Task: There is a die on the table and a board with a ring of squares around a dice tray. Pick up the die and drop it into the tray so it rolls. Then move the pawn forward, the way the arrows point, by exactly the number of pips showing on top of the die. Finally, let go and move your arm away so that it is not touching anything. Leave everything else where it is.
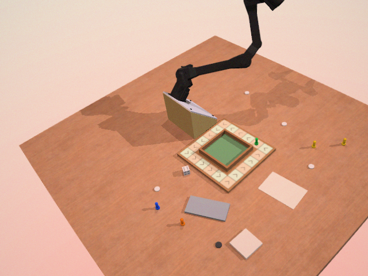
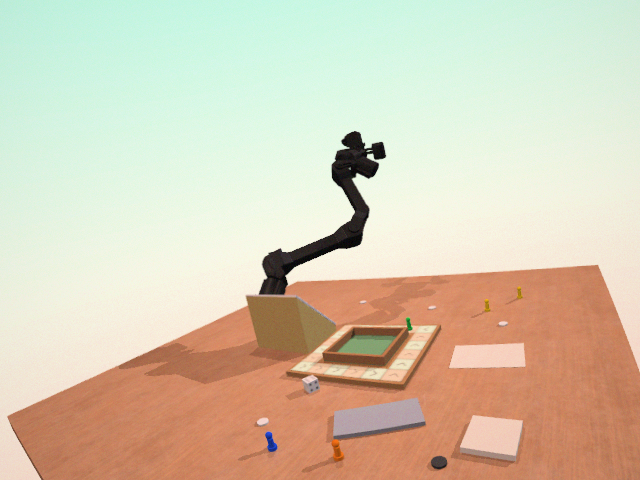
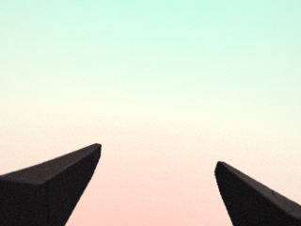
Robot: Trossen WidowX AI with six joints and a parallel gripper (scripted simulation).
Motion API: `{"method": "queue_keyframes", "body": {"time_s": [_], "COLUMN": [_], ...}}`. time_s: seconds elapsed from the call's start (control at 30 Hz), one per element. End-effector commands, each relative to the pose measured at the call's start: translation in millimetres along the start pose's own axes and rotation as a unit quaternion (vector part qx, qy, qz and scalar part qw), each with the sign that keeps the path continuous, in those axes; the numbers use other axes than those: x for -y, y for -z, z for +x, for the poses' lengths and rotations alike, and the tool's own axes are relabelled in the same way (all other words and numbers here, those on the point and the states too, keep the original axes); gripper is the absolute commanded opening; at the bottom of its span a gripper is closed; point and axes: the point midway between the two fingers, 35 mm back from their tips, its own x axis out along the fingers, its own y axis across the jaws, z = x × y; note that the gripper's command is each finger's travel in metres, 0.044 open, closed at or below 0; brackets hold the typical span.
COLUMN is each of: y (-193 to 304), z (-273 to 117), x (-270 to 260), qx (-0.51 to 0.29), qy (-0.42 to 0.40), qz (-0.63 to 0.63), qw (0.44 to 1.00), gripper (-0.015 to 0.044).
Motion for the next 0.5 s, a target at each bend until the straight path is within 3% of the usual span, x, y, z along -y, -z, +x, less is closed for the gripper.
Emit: {"method": "queue_keyframes", "body": {"time_s": [0.0, 0.13, 0.47], "y": [-1.2, -27.6, -112.1], "z": [0.0, -3.5, -51.2], "x": [-2.3, -47.6, -160.1], "qx": [0.002, 0.045, 0.169], "qy": [-0.002, -0.052, -0.205], "qz": [0.001, 0.023, 0.107], "qw": [1.000, 0.997, 0.958], "gripper": [0.0374, 0.0275, 0.0275]}}
